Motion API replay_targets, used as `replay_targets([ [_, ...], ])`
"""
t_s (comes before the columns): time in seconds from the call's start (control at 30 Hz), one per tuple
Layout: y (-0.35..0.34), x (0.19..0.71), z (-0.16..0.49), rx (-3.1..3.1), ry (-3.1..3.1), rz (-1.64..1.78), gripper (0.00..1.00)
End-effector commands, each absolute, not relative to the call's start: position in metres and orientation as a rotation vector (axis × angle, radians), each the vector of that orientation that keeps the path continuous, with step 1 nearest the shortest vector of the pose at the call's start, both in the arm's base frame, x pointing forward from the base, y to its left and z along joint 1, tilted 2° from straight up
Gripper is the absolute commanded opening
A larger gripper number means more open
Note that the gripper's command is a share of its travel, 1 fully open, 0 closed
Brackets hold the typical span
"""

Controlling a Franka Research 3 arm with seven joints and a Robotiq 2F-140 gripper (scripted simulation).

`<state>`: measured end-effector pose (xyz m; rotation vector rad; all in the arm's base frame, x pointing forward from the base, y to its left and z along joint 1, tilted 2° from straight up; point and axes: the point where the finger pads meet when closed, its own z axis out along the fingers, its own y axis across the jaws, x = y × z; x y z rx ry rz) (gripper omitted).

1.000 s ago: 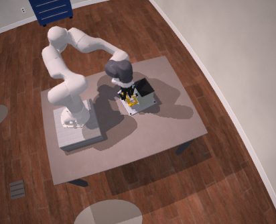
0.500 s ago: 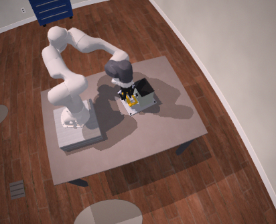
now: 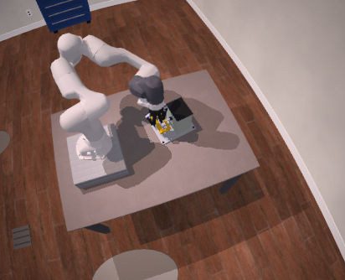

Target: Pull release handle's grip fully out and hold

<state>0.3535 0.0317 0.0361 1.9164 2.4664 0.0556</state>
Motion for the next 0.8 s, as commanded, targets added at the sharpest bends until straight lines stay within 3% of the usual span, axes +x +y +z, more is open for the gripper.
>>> replay_targets([
  [0.0, 0.029, 0.343, 0.035, 1.917, 2.474, 0.049, 0.00],
  [0.77, 0.019, 0.307, 0.034, 1.917, 2.474, 0.049, 0.00],
])
